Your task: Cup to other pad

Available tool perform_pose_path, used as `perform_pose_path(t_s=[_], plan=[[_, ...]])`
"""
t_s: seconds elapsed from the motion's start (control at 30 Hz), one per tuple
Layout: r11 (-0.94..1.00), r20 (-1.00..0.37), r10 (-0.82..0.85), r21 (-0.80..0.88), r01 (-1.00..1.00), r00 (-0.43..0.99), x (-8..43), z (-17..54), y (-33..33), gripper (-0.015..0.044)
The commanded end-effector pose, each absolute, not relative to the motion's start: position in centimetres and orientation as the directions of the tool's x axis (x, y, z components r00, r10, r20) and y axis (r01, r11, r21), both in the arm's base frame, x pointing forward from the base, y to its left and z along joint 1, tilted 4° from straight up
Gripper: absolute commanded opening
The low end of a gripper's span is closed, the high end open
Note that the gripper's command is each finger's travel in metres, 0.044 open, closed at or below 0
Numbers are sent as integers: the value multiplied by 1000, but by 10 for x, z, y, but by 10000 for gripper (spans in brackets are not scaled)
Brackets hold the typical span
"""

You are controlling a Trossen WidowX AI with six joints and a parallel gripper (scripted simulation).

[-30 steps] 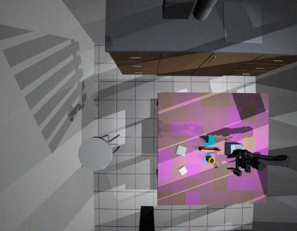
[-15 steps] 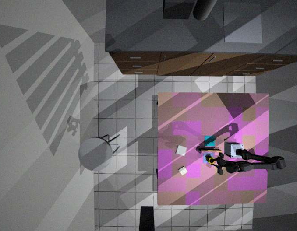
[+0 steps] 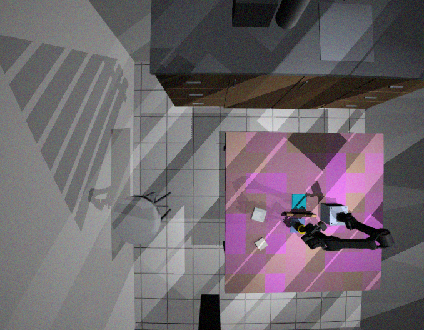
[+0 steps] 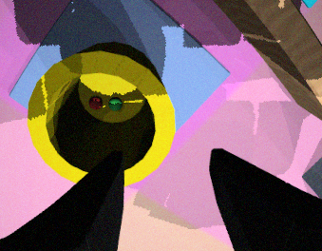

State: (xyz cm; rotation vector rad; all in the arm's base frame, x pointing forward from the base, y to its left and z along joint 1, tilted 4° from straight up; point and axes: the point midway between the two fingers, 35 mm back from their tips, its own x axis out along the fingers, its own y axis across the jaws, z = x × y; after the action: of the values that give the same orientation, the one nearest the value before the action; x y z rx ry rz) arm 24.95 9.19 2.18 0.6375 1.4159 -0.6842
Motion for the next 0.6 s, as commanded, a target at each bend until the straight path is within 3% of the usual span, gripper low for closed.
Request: perform_pose_path(t_s=[0.0, 0.57], plan=[[650, -998, -55, -18, 760, 24, 249, 20, 92, 166], [650, -998, -55, -18, 760, 24, 251, -7, 92, 166]])
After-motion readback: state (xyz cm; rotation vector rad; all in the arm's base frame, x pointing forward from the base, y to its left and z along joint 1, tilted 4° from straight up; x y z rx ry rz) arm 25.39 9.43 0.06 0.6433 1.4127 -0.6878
